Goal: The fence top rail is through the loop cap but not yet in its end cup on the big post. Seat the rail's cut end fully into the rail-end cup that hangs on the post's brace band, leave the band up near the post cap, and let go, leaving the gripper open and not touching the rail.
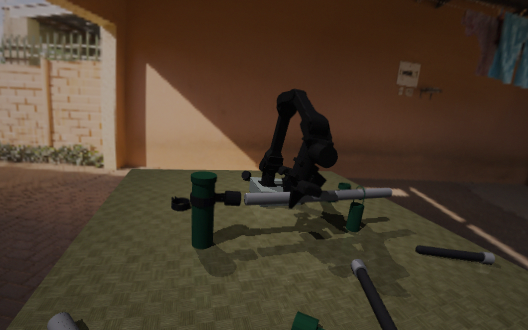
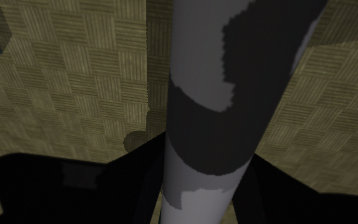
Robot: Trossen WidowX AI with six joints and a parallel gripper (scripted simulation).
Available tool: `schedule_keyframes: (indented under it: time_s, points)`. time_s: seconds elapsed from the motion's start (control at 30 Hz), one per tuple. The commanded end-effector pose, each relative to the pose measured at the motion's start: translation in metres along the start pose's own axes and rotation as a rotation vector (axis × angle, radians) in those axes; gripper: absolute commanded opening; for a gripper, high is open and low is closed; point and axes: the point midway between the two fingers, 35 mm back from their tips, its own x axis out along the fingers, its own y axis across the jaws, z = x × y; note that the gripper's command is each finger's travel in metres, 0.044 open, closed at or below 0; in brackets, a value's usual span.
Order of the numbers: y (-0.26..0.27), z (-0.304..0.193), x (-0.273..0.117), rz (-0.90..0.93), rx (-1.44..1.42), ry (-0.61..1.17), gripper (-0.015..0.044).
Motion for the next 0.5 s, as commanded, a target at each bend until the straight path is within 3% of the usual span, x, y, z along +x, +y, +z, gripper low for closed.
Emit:
schedule_keyframes:
  time_s: [0.0,0.47]
  points:
    - [-0.004,-0.005,-0.004,-0.009,-0.001,0.009,0.0000]
    - [-0.003,-0.017,0.000,-0.003,-0.003,0.004,0.0000]
